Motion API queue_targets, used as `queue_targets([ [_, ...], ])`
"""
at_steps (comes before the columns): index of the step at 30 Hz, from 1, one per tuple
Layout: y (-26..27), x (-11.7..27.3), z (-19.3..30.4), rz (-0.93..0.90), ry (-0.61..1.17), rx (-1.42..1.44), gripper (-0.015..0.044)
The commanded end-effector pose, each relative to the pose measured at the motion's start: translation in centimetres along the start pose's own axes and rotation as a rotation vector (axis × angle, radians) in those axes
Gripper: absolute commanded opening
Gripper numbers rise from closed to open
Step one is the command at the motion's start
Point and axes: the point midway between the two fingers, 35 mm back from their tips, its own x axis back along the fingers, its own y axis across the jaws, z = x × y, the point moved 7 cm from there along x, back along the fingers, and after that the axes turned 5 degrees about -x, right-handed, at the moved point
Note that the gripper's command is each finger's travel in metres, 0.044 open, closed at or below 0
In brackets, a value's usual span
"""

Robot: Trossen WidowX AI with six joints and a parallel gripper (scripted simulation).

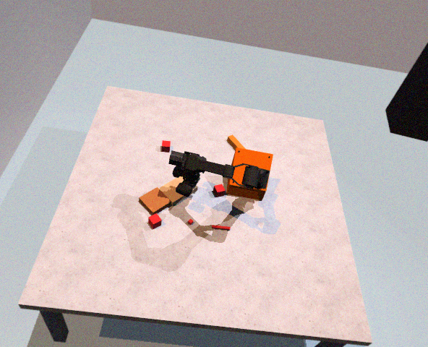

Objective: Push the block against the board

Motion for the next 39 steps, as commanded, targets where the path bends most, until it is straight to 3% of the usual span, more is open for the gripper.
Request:
queue_targets([
  [1,1.7,0.2,0.9,-0.011,0.000,-0.131,0.0000],
  [9,2.2,-0.1,1.2,-0.013,0.002,-0.181,0.0000],
  [14,2.3,-5.2,1.4,-0.016,0.004,-0.182,0.0000],
  [39,2.2,-5.2,-0.2,-0.015,0.003,-0.181,0.0000],
])
